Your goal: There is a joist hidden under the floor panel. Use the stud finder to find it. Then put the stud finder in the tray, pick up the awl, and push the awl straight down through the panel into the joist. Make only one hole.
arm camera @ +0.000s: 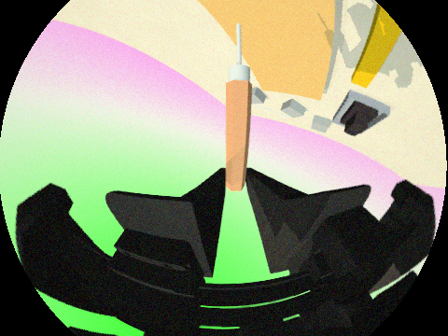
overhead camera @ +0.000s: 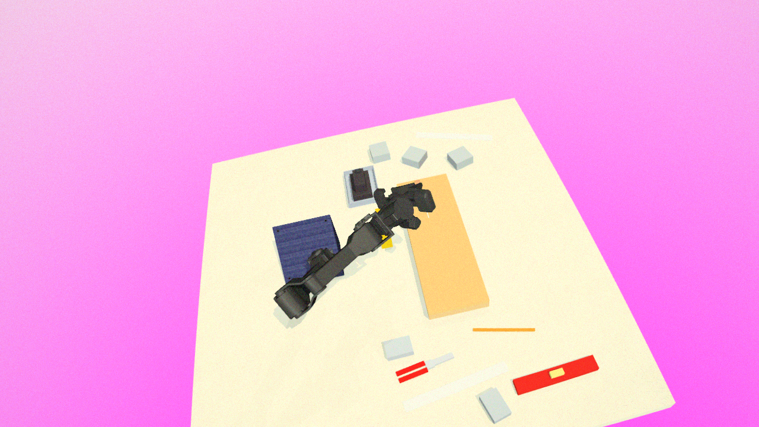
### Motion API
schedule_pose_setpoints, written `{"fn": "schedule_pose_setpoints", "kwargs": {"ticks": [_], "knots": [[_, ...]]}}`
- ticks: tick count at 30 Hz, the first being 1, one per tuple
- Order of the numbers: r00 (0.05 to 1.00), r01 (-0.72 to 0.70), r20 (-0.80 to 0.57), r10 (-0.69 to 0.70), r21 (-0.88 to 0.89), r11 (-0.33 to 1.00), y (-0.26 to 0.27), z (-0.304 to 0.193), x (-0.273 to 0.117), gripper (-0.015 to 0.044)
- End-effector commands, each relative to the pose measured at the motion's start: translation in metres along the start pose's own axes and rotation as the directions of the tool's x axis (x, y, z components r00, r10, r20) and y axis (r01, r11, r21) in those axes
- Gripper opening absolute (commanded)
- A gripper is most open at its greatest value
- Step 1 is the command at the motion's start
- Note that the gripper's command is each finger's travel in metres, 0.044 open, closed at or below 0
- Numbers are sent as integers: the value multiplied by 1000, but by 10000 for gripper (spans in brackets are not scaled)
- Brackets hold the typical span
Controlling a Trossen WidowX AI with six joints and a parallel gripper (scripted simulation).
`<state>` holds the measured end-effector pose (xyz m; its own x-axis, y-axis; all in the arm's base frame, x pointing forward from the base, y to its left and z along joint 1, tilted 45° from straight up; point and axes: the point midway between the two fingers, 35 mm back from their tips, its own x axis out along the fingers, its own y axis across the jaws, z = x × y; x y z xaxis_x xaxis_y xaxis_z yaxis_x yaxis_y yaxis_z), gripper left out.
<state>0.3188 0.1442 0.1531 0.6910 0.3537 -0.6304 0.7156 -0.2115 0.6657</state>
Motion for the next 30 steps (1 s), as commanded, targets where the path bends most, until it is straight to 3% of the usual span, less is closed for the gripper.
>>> {"fn": "schedule_pose_setpoints", "kwargs": {"ticks": [1,30], "knots": [[997,62,-35,-62,1,998,0,-5,14,0],[869,462,-240,-433,80,883,-33,1,101,0]]}}
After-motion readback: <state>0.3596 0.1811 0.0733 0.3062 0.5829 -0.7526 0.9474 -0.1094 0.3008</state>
